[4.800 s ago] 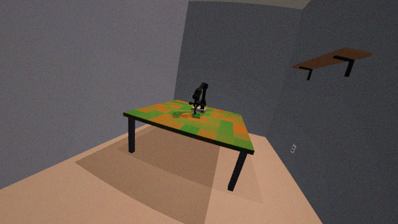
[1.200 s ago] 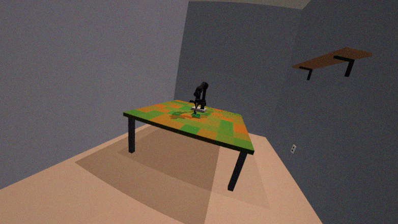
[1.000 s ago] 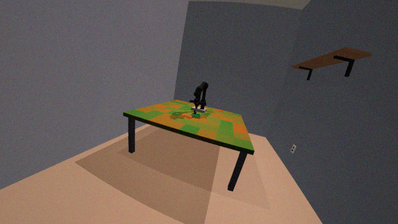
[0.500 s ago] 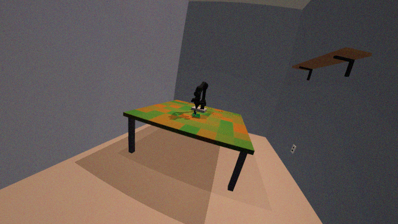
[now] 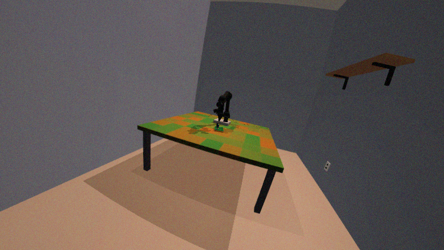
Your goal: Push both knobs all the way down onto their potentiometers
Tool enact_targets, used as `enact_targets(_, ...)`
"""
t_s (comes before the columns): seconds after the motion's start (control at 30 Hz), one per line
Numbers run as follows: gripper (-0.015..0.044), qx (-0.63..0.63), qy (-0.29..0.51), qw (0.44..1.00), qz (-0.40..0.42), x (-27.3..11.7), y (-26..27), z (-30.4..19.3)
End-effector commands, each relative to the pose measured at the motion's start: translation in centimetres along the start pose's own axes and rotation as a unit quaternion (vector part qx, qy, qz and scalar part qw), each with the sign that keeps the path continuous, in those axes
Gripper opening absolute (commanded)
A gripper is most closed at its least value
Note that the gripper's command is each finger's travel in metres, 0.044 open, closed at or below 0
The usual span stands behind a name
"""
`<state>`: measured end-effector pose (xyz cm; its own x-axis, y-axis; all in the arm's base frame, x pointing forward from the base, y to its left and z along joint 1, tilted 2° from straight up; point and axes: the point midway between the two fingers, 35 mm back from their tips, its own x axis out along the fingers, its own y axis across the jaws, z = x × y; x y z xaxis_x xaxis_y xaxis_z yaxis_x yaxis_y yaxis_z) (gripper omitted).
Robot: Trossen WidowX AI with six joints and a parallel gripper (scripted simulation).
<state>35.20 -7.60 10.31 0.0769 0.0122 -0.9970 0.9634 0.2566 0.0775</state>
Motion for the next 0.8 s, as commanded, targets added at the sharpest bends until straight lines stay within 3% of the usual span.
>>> enact_targets(0.0, 0.0, 0.08, 0.0, 0.997, -0.009, 0.2, 0.2, 0.1)
enact_targets(0.37, 0.0, 0.267, -0.004, 0.964, -0.015, -0.1, 0.9, 0.2)
enact_targets(0.77, 0.0, 0.459, -0.01, 0.888, -0.021, -0.4, 1.7, 0.3)
